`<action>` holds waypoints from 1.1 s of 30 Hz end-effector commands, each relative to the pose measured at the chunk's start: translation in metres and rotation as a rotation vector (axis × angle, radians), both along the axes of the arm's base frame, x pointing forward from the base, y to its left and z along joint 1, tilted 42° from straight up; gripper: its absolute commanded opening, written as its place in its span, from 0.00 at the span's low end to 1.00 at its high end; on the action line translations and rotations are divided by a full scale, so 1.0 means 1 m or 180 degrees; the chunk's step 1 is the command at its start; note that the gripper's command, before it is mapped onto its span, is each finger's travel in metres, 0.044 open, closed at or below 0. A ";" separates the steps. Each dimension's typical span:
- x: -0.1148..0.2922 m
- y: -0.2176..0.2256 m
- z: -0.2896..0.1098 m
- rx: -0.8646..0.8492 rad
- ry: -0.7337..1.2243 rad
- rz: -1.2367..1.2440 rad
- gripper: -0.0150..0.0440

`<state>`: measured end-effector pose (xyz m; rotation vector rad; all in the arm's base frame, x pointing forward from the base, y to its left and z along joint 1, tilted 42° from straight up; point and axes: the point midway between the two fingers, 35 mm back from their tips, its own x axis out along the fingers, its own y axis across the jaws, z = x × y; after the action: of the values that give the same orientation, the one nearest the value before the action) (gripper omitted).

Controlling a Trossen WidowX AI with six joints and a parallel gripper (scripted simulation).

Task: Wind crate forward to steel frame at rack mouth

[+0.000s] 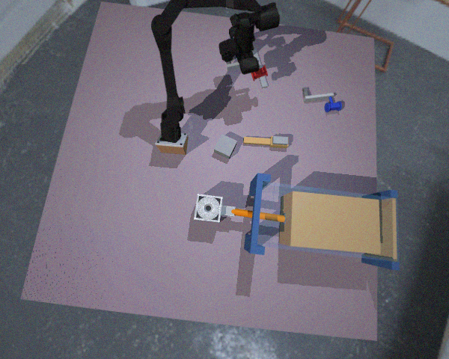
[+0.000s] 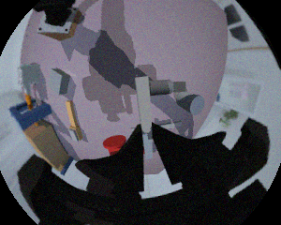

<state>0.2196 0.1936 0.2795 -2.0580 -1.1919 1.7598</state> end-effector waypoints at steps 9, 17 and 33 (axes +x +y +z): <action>-0.004 -0.006 0.010 0.0016 -0.0022 0.0019 0.25; -0.004 -0.006 0.010 0.0016 -0.0022 0.0019 0.25; 0.017 -0.020 -0.006 -0.0103 0.0658 -0.0885 0.25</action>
<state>0.2279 0.1803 0.2789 -1.9468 -0.9332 1.8036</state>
